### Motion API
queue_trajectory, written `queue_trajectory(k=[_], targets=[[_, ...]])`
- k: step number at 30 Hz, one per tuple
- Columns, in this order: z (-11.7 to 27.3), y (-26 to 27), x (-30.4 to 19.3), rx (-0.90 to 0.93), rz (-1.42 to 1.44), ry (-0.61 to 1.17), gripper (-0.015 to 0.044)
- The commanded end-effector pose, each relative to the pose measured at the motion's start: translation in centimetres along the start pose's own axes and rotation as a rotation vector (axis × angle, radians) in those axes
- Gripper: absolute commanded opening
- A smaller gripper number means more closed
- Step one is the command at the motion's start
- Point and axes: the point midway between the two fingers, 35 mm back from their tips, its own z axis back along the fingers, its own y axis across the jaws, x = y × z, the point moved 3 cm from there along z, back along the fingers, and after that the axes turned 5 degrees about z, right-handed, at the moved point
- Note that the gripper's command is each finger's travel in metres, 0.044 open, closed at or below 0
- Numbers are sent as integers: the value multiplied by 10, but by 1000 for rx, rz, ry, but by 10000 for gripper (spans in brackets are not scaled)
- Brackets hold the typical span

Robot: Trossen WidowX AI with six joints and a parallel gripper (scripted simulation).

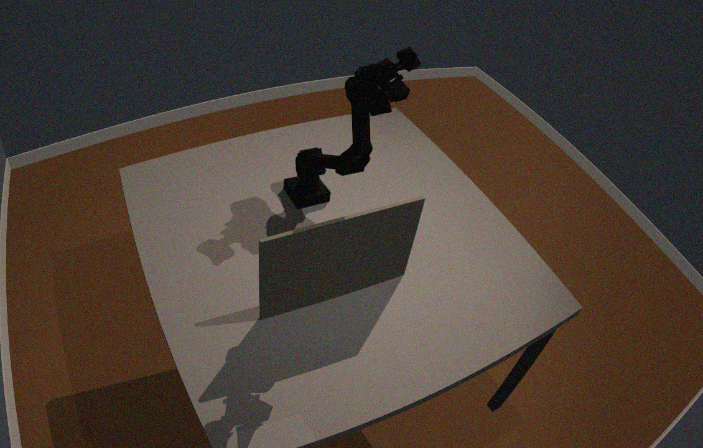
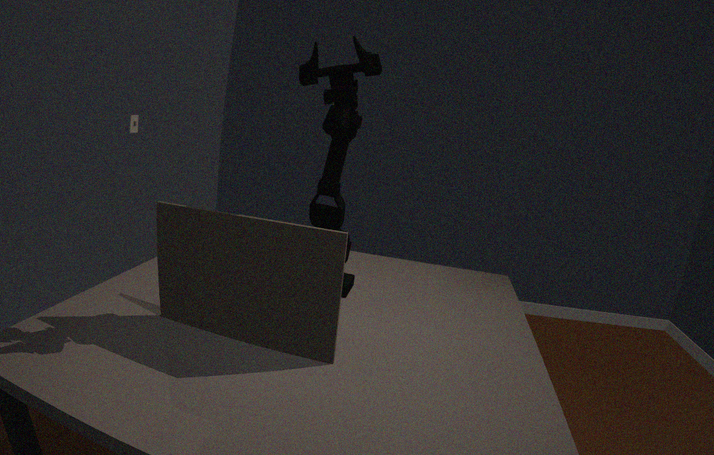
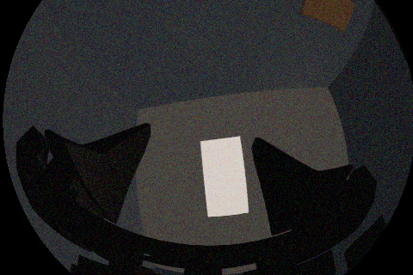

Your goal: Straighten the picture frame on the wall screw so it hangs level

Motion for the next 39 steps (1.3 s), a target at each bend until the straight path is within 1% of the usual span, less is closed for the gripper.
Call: queue_trajectory(k=[1,5,6,13,18,23,28,30,33,39], targets=[[0,2,-2,5,2,6,374],[12,34,-42,98,45,128,269],[17,42,-54,124,58,166,260],[63,81,-139,278,187,447,260],[110,85,-196,357,321,668,260],[162,67,-240,400,472,891,260],[211,30,-265,395,642,1107,260],[229,11,-268,378,715,1186,260],[241,-15,-268,335,859,1245,260],[271,-71,-245,216,1069,1418,260]])
